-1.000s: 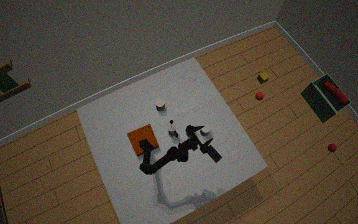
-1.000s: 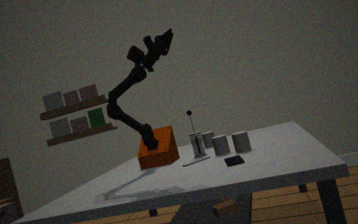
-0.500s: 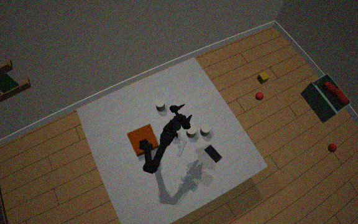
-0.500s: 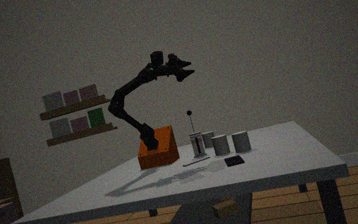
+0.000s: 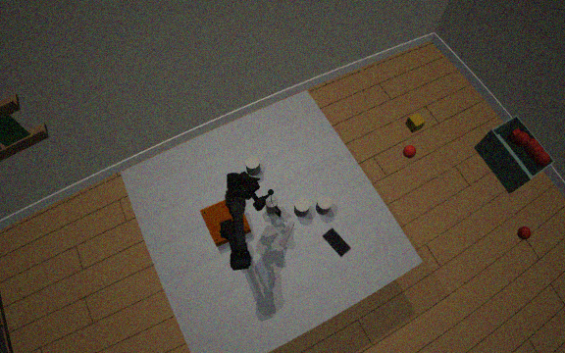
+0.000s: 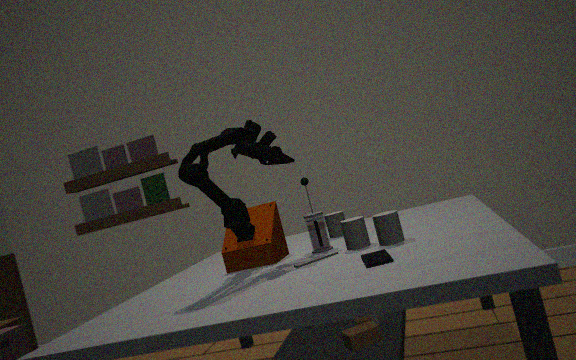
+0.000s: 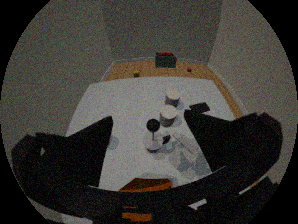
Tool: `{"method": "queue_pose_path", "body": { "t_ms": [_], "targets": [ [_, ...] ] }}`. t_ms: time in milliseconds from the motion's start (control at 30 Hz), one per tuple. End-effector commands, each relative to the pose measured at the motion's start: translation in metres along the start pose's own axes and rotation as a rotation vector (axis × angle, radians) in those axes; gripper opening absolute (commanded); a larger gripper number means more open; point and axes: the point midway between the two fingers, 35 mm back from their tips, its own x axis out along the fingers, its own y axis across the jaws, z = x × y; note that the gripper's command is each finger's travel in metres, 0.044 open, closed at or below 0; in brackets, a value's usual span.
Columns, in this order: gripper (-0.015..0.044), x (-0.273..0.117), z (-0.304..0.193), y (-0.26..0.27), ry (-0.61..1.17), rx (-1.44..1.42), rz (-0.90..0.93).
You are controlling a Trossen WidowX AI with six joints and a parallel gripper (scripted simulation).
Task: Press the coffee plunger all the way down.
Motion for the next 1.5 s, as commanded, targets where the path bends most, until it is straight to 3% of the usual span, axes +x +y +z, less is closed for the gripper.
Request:
{"method": "queue_pose_path", "body": {
  "t_ms": [0, 233, 1300, 1467],
  "targets": [
    [0.0440, 0.004, -0.015, -0.005, -0.016, -0.024, -0.039],
    [0.0440, 0.029, -0.054, -0.008, -0.017, -0.020, -0.045],
    [0.0440, 0.069, -0.052, -0.011, -0.019, -0.018, -0.049],
    [0.0309, 0.069, -0.052, -0.011, -0.019, -0.018, -0.049]
  ]
}}
